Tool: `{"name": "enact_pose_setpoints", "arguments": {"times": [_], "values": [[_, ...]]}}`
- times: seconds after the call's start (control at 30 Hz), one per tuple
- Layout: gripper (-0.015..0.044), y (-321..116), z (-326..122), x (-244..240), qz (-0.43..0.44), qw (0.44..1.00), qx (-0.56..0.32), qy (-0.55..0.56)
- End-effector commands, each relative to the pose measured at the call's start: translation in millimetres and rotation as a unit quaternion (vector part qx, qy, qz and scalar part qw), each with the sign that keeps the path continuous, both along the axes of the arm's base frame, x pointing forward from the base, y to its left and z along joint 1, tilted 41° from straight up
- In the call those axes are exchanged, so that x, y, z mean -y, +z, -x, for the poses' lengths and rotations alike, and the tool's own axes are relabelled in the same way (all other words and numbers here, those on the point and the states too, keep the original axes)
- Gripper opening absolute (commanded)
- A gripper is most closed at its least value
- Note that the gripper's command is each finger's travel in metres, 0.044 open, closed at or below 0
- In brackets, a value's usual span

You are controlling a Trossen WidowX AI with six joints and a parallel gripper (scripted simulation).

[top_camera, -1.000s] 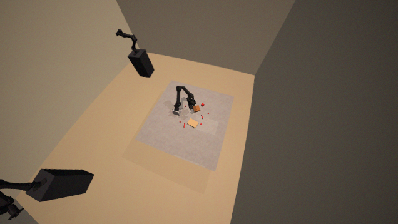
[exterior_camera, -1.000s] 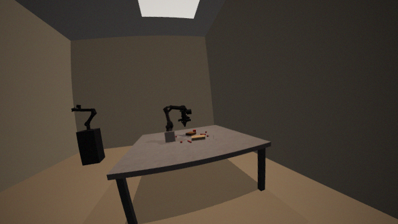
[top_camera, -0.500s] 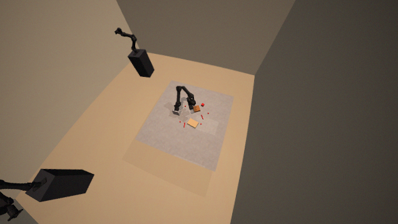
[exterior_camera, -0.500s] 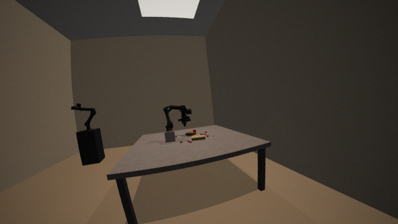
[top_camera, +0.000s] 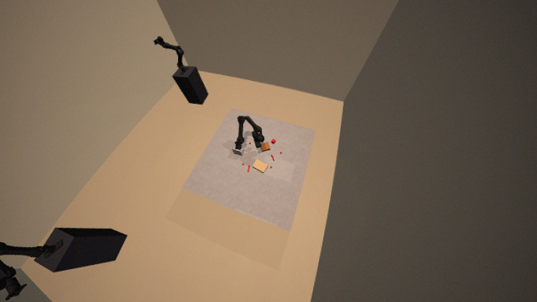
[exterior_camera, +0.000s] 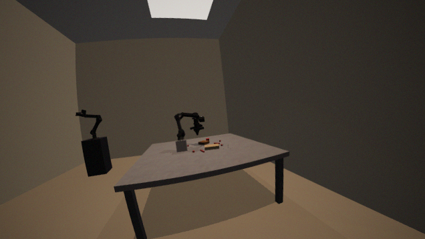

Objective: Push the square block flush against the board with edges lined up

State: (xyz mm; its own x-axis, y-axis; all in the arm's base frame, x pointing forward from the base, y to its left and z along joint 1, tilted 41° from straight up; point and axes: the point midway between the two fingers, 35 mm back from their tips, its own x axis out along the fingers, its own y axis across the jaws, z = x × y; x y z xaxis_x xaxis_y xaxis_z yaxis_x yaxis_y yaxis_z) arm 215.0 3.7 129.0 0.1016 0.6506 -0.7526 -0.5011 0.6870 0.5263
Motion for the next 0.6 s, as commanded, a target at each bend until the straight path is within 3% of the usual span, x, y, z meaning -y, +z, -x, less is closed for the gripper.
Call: {"name": "enact_pose_setpoints", "arguments": {"times": [0.0,0.57], "values": [[0.0000,-0.2,-2.6,-5.3,0.008,0.999,0.028,0.033],[0.0000,1.1,-15.9,-46.4,0.048,0.944,0.209,0.250]]}}
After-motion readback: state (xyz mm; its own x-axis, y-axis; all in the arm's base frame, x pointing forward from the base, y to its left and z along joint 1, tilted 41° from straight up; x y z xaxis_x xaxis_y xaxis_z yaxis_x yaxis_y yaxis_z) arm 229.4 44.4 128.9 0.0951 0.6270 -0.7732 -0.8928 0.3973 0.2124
